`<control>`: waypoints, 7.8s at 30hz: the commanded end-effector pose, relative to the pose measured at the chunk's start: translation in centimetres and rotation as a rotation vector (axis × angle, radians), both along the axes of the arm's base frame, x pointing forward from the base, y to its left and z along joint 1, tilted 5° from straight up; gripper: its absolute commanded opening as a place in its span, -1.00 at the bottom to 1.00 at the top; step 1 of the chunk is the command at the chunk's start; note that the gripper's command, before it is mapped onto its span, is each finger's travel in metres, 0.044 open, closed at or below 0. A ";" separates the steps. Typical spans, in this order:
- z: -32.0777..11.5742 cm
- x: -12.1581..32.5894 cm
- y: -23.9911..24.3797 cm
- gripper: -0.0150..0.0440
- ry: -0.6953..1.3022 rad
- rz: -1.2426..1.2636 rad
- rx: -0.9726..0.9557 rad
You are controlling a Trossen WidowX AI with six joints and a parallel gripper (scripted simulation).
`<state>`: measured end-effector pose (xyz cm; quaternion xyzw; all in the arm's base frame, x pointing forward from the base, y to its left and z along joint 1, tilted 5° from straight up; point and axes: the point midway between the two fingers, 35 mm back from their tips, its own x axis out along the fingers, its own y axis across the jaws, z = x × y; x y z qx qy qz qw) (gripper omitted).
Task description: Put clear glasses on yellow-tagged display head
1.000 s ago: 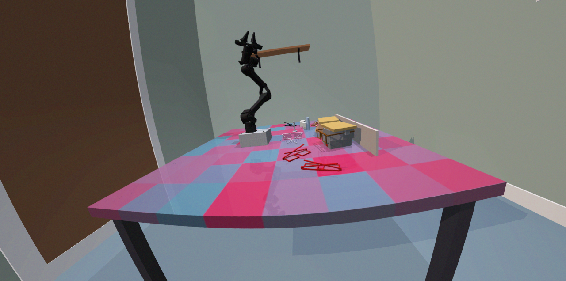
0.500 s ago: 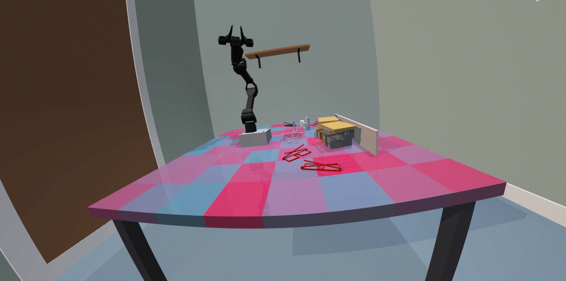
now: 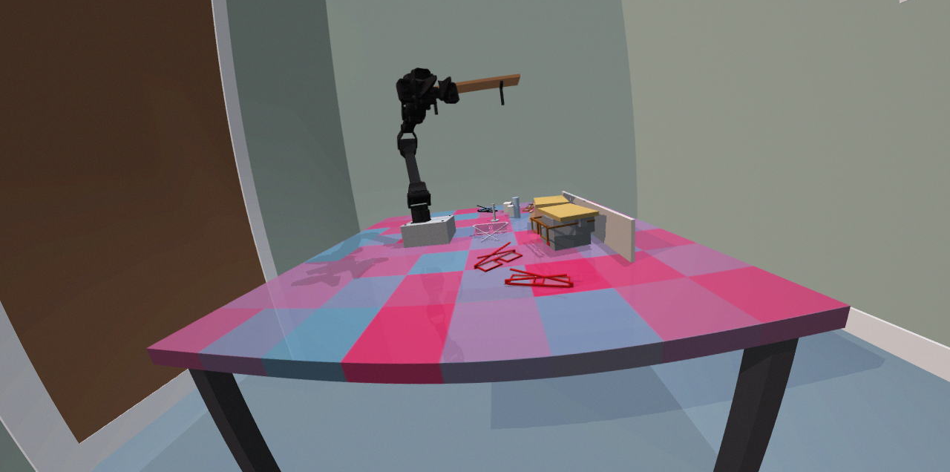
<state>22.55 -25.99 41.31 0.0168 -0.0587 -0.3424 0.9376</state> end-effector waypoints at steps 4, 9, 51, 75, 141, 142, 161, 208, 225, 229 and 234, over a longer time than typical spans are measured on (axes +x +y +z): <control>-10.1 6.8 3.1 0.19 0.258 0.177 0.241; -16.7 10.2 8.0 0.19 0.457 0.321 0.378; -37.9 2.2 29.4 -0.08 1.622 0.723 0.508; -41.7 2.3 30.0 -0.08 1.622 0.724 0.509; -34.9 2.3 29.5 -0.49 1.621 0.724 0.509; -34.3 2.3 29.4 -0.49 1.621 0.724 0.509; -32.9 3.1 34.3 -0.49 1.683 0.911 0.297; -33.3 -1.0 52.0 -0.49 1.742 1.482 -0.428; -37.3 -1.2 52.7 -0.49 1.743 1.483 -0.427; -37.3 -1.4 53.1 -0.49 1.742 1.483 -0.427; -37.3 -1.4 53.2 -0.49 1.742 1.483 -0.427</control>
